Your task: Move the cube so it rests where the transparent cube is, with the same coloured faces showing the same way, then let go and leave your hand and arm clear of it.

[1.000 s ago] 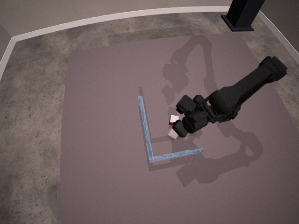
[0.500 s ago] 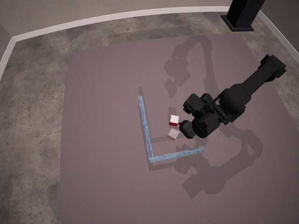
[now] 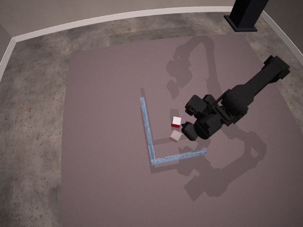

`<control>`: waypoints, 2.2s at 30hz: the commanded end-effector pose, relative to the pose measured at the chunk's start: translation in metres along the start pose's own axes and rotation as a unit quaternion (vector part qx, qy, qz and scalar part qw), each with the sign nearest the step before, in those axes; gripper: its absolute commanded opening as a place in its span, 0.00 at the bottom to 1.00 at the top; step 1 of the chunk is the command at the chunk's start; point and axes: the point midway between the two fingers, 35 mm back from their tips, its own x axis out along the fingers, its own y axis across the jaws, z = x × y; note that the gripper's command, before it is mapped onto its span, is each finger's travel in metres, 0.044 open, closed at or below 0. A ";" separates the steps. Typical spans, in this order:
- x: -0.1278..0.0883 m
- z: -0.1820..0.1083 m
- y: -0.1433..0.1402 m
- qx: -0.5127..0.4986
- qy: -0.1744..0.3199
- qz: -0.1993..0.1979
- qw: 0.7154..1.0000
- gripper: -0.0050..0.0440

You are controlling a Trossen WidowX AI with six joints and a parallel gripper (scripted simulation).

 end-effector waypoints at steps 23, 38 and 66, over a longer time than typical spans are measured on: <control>0.070 0.025 0.005 -0.219 0.247 0.072 0.941 0.67; 0.089 0.015 0.006 -0.219 0.247 0.072 0.941 0.67; 0.122 -0.004 0.007 -0.219 0.247 0.072 0.941 0.67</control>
